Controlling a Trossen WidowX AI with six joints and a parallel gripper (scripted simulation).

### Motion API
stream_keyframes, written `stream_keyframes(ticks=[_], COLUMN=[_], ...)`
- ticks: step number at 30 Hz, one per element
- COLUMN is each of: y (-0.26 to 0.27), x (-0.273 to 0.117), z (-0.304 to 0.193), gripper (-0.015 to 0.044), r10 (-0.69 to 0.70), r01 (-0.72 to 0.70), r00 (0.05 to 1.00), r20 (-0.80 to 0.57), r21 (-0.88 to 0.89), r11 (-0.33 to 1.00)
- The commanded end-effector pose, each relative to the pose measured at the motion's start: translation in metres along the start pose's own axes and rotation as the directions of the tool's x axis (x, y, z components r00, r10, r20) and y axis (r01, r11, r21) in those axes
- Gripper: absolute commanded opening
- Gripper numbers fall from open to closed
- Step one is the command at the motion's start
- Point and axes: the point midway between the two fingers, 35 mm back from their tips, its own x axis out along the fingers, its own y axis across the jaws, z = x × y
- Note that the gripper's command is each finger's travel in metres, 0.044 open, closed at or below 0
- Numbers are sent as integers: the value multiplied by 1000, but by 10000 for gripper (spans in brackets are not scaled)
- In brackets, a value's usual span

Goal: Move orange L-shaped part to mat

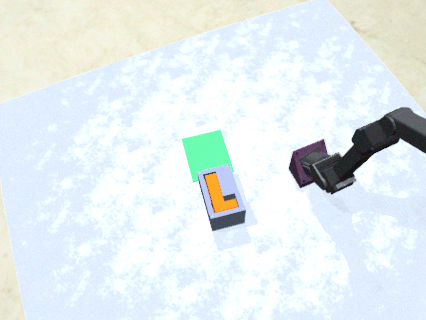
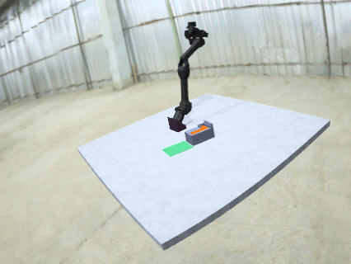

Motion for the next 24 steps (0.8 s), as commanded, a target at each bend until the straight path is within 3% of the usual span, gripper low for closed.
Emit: stream_keyframes(ticks=[1, 9, 18, 24], y=[2, 20, 64, 106], x=[1, 5, 2, -29], z=[-4, -52, -129, -198], gripper=[374, 180, 180, 180], r10=[3, -32, 17, 62], r01=[-3, 51, 104, 189], r00=[1000, 993, 945, 826], r20=[-9, -110, -327, -560], r21=[14, 175, 350, 379], r11=[1000, 983, 931, 906])
